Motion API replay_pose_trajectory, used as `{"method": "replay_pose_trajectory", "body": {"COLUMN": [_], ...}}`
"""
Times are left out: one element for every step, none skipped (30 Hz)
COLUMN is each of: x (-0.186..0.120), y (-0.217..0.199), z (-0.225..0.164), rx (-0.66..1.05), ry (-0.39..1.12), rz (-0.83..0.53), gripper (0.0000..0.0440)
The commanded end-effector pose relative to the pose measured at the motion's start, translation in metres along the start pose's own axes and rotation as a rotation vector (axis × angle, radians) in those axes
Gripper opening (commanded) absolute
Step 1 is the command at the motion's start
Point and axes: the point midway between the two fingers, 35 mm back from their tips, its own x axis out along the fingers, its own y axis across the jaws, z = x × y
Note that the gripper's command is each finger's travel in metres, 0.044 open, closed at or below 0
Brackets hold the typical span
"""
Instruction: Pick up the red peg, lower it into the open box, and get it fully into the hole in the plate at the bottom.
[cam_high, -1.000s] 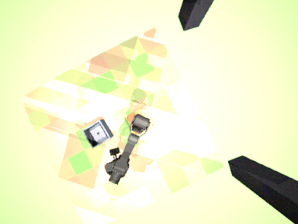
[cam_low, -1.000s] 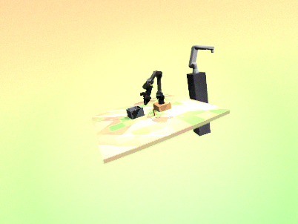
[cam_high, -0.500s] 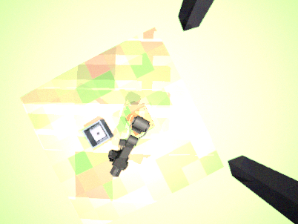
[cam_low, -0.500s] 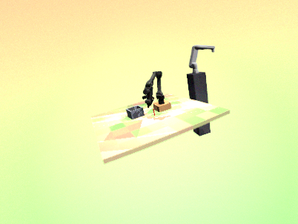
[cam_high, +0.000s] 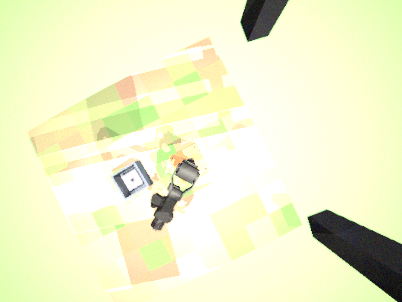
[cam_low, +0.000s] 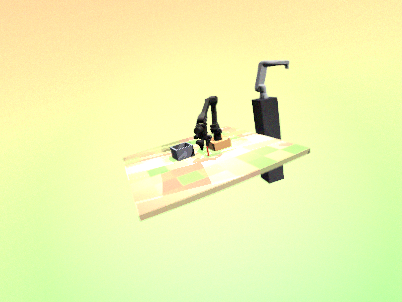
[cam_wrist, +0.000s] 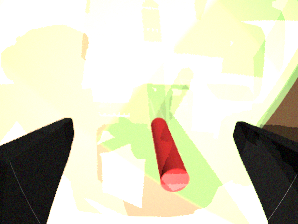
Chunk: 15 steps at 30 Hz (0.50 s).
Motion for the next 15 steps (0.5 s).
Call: {"method": "replay_pose_trajectory", "body": {"x": [0.017, 0.02, 0.023, 0.026, 0.029, 0.032, 0.034, 0.037, 0.039, 0.041, 0.042, 0.043, 0.043, 0.044, 0.043], "y": [-0.004, -0.004, -0.004, -0.005, -0.005, -0.005, -0.006, -0.006, -0.007, -0.008, -0.009, -0.01, -0.011, -0.011, -0.011], "z": [-0.005, -0.006, -0.007, -0.008, -0.008, -0.009, -0.01, -0.011, -0.012, -0.013, -0.014, -0.014, -0.015, -0.015, -0.016], "rx": [0.051, 0.06, 0.069, 0.078, 0.087, 0.096, 0.105, 0.114, 0.123, 0.132, 0.141, 0.149, 0.156, 0.161, 0.164], "ry": [0.019, 0.022, 0.025, 0.028, 0.03, 0.033, 0.036, 0.039, 0.044, 0.049, 0.054, 0.06, 0.067, 0.074, 0.081], "rz": [0.005, 0.009, 0.013, 0.016, 0.019, 0.022, 0.024, 0.025, 0.024, 0.021, 0.016, 0.011, 0.006, 0.003, 0.001], "gripper": [0.044, 0.044, 0.044, 0.044, 0.044, 0.0437, 0.0431, 0.0418, 0.04, 0.0378, 0.0355, 0.0329, 0.0303, 0.0277, 0.0251]}}
